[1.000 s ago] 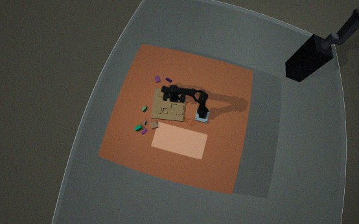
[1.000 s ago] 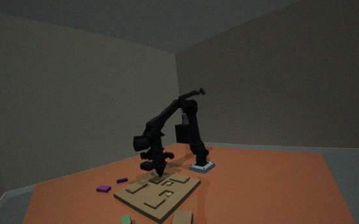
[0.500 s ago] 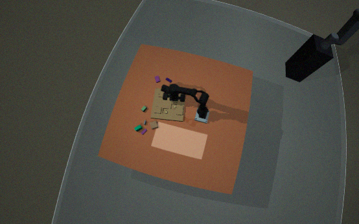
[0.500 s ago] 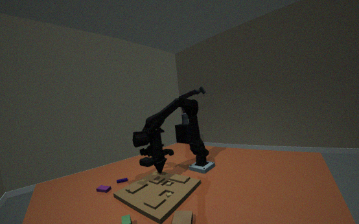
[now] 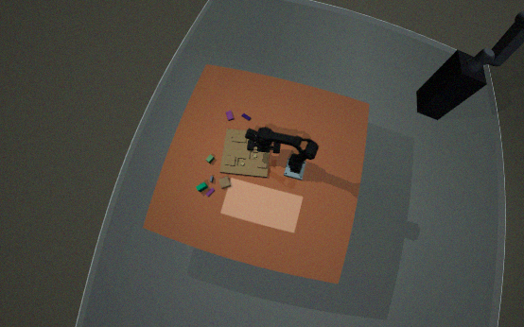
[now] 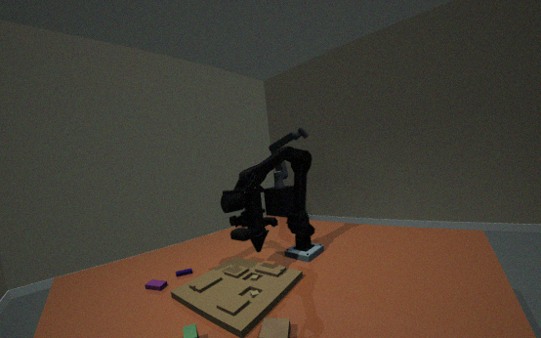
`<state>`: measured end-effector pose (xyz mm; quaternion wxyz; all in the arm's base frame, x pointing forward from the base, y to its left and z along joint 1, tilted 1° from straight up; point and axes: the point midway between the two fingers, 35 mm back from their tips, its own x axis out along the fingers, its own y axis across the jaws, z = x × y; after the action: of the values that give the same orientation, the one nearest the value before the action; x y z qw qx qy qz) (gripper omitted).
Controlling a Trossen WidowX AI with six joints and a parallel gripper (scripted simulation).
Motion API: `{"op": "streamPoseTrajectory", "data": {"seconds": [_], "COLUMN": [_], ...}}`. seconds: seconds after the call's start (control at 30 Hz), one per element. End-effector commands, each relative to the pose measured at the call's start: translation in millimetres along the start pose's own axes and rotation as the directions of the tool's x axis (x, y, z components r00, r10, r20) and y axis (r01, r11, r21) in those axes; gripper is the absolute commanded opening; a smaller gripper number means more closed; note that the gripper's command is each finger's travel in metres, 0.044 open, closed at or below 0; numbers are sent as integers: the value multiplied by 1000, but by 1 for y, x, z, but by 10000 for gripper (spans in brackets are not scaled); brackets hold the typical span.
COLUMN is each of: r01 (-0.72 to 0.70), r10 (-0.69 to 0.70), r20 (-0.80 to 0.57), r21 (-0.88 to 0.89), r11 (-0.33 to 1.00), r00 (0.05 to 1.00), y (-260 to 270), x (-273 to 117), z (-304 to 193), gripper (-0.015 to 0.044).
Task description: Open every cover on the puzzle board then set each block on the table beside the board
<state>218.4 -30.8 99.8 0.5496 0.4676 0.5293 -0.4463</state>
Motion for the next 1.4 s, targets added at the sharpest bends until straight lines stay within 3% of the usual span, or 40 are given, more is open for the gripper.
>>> {"op": "streamPoseTrajectory", "data": {"seconds": [0.0, 1.37], "r01": [11, 11], "r10": [-11, -11], "r20": [2, 3], "r21": [2, 2], "r11": [1000, 1000], "r00": [1000, 1000], "y": [-26, -33], "x": [2, 4], "z": [-10, -13], "gripper": [0, 0]}}
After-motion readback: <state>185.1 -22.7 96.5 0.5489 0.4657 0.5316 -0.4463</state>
